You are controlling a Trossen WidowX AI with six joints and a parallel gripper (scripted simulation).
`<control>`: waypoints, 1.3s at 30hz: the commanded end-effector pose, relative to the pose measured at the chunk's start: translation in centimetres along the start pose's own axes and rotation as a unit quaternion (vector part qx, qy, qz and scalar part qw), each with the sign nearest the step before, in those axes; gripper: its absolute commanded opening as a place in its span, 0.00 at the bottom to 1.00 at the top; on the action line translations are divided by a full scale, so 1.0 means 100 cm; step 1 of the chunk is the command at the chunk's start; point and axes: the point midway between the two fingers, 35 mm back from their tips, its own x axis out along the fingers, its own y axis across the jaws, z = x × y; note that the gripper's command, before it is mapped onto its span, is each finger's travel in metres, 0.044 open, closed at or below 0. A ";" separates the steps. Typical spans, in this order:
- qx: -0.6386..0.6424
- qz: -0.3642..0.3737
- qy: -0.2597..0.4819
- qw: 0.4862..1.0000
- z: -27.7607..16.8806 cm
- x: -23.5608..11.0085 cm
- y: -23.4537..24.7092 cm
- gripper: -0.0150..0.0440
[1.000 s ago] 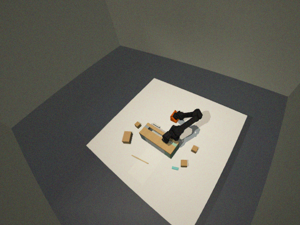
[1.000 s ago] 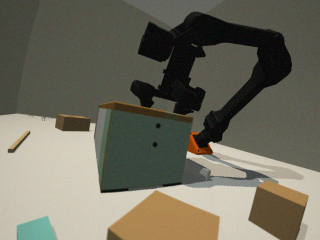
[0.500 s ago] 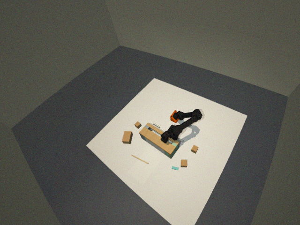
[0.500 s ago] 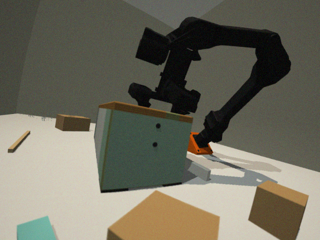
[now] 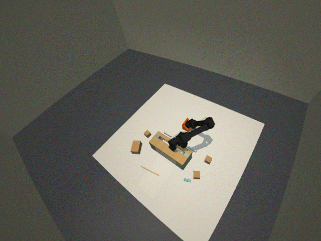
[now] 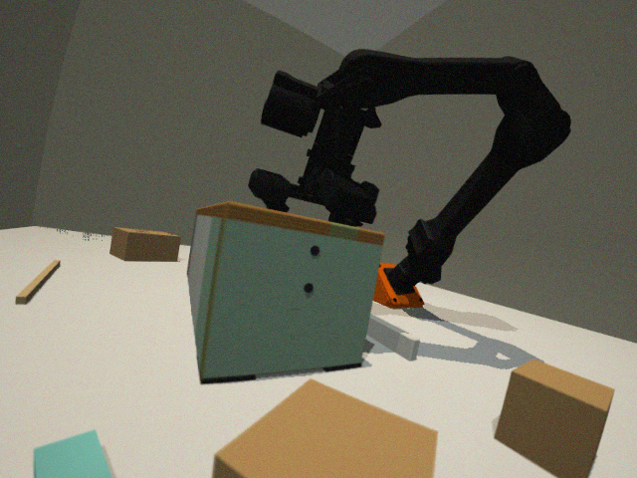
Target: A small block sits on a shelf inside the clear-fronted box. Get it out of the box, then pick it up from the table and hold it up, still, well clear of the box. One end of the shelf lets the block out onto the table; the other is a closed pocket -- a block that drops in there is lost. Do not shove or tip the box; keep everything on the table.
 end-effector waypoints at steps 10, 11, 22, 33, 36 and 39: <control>0.002 0.002 0.002 1.000 -0.031 0.012 0.002 0.93; 0.002 0.002 0.002 1.000 -0.033 0.013 0.002 0.93; 0.001 0.002 0.002 1.000 -0.058 0.021 0.002 0.93; 0.001 0.002 0.002 1.000 -0.056 0.021 0.003 0.93; 0.001 0.002 0.002 1.000 -0.055 0.020 0.003 0.93; 0.001 0.002 0.002 1.000 -0.055 0.020 0.003 0.93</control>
